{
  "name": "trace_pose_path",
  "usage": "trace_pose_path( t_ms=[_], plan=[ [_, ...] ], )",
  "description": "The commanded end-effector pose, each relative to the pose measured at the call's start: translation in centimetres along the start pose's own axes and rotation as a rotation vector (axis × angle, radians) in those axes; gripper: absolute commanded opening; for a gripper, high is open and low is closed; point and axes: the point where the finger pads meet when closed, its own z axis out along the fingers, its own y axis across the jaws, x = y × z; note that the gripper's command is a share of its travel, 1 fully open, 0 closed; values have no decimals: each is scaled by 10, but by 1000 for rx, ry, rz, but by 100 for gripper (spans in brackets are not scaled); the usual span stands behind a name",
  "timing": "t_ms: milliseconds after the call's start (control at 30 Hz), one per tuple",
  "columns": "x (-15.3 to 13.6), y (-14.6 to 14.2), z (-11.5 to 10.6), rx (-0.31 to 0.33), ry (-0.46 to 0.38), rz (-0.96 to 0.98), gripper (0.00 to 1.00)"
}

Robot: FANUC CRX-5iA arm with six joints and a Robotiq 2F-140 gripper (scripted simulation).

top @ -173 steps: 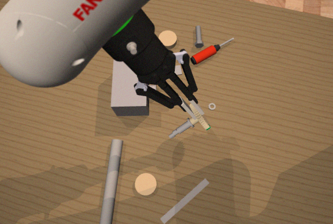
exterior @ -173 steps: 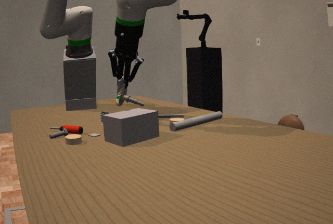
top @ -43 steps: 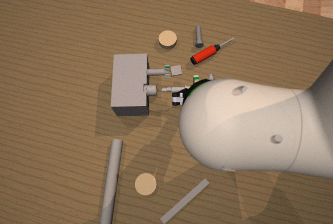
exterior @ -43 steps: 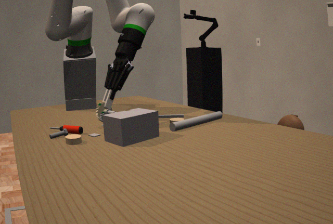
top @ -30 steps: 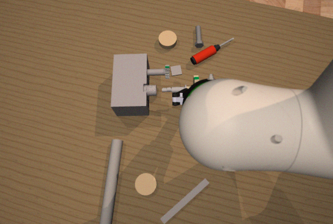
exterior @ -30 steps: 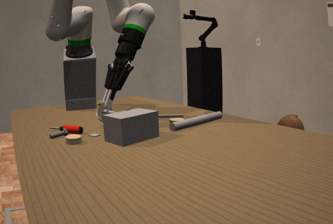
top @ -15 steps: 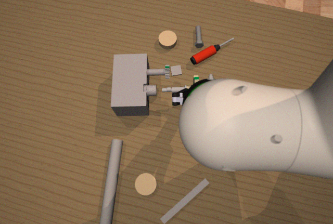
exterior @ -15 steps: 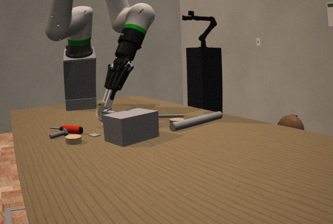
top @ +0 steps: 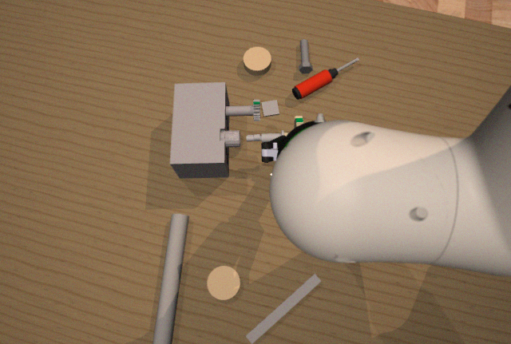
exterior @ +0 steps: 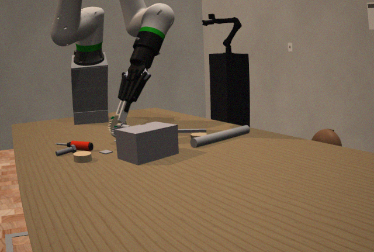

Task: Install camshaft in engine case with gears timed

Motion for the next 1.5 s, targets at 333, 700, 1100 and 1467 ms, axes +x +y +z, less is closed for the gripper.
trace_pose_path(
  t_ms=[333,700,1100,1467],
  plan=[
    [0,-6,0,1,0,1,14],
    [0,-9,0,1,0,1,14],
    [0,-10,0,1,0,1,14],
    [0,-10,0,1,0,1,14]
  ],
)
